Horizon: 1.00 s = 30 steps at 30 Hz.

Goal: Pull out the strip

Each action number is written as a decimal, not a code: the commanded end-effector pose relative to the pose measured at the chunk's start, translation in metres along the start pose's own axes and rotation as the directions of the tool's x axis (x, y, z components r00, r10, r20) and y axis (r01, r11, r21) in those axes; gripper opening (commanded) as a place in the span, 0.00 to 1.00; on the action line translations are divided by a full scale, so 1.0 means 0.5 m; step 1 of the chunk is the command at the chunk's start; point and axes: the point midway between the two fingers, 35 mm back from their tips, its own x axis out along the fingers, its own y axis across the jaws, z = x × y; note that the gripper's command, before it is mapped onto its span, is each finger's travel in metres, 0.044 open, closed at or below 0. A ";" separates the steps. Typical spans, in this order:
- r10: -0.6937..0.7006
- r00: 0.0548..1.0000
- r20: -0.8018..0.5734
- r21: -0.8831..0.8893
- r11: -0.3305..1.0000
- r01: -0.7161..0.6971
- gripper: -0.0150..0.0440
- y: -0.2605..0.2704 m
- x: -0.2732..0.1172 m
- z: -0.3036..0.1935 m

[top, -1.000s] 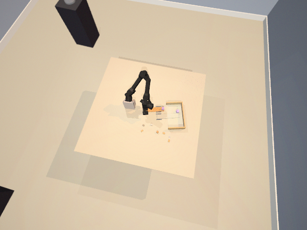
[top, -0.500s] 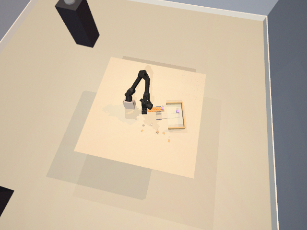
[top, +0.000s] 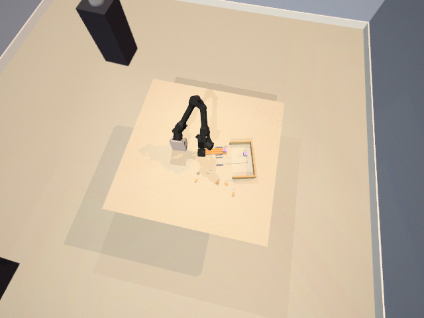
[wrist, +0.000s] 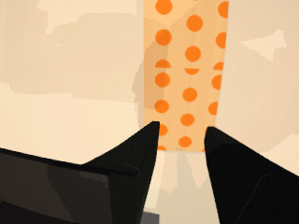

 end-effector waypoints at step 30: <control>0.002 1.000 0.010 0.018 1.000 -0.002 1.00 0.009 -0.026 0.208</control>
